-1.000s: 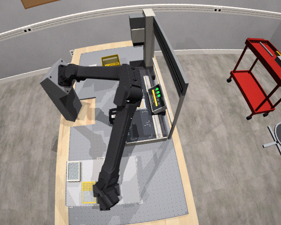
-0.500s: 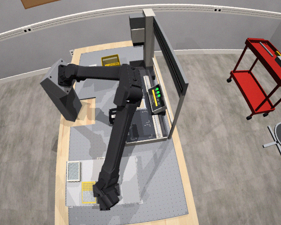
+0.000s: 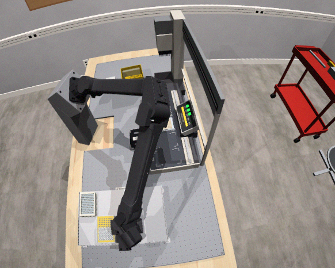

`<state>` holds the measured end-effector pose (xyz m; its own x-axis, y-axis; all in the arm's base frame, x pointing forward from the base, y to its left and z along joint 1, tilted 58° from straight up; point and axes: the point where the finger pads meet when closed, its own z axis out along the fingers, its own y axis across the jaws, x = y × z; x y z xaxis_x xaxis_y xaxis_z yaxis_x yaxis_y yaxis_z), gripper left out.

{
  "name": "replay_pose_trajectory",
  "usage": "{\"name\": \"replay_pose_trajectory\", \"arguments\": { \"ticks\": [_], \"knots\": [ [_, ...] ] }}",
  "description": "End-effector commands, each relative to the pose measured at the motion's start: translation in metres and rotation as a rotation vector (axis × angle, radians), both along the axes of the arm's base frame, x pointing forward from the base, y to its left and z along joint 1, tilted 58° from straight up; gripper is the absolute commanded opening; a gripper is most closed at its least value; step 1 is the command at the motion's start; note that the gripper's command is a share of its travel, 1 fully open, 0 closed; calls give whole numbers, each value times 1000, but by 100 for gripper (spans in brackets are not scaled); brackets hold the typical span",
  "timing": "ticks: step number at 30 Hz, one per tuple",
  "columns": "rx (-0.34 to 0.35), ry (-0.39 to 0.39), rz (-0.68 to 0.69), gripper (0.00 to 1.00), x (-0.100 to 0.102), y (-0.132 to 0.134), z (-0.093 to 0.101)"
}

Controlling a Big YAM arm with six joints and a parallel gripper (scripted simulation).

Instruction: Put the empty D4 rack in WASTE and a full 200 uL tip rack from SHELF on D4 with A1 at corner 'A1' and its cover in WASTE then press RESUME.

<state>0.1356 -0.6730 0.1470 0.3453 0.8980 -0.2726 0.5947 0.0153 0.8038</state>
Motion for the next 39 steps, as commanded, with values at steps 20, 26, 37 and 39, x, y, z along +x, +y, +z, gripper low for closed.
{"name": "replay_pose_trajectory", "arguments": {
  "ticks": [20,26,37,39],
  "knots": [
    [-23,0,-10,0,-4,-6,11],
    [-23,0,-10,0,-4,-6,11],
    [-23,0,-10,0,-4,-6,11],
    [-23,0,-10,0,-4,-6,11]
  ]
}}
